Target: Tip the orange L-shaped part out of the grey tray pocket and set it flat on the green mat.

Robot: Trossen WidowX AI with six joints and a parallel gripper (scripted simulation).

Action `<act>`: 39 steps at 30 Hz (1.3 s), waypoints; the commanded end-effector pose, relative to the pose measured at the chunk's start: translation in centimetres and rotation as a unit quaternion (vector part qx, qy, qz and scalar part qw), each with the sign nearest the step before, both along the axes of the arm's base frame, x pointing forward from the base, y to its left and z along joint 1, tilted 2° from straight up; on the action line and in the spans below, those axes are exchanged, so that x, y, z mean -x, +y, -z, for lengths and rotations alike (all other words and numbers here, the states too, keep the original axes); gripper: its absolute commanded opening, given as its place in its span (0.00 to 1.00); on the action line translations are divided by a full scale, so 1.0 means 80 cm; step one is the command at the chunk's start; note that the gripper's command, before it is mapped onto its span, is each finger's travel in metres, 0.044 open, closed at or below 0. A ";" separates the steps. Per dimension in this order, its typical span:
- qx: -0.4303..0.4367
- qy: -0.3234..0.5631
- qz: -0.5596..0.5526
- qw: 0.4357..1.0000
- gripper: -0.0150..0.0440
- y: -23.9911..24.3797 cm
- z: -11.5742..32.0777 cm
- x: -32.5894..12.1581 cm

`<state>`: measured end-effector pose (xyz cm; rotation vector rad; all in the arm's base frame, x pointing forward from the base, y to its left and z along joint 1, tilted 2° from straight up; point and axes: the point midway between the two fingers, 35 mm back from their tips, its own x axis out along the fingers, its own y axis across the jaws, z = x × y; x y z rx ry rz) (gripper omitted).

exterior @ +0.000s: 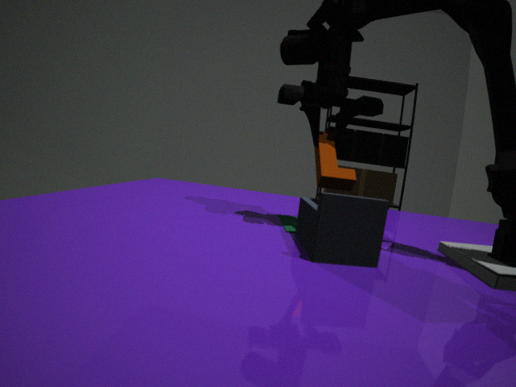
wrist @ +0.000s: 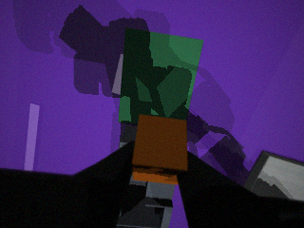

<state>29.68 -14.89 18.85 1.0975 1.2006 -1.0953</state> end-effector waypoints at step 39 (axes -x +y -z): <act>0.001 -0.003 -0.001 1.000 0.25 -0.072 0.042 -0.007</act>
